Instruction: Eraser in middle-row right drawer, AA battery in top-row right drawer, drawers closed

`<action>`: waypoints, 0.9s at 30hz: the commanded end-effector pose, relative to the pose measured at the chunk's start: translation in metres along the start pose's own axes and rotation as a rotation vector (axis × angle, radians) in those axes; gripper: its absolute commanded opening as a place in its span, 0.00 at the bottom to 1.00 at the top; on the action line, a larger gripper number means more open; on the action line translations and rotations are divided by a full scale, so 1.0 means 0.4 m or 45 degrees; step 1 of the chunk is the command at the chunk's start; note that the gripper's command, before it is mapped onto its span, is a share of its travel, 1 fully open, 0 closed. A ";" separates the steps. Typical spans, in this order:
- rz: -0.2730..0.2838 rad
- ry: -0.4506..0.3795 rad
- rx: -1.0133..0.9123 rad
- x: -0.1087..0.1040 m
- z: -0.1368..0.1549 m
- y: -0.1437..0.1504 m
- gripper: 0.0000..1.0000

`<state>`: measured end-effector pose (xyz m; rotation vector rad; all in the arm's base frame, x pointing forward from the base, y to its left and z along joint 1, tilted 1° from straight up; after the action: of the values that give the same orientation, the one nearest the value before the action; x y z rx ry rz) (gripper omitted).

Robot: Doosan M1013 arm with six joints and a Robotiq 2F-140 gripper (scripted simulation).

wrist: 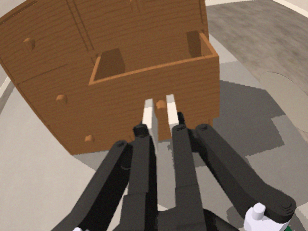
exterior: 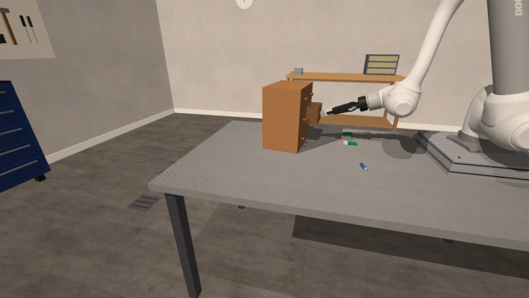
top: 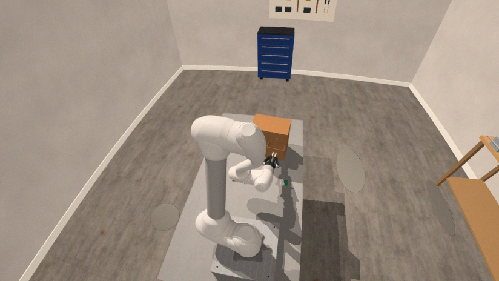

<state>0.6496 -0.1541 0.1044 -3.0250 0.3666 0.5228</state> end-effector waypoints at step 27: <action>0.000 0.000 0.000 -0.015 0.005 0.000 0.08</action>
<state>0.6434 -0.1526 0.1043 -3.0250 0.3666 0.5228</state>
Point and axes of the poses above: the point where the finger pads meet when closed, its own x axis out along the fingers, its own y axis across the jaws, z = x × y, the point moved 3 cm from there along -x, back along the fingers
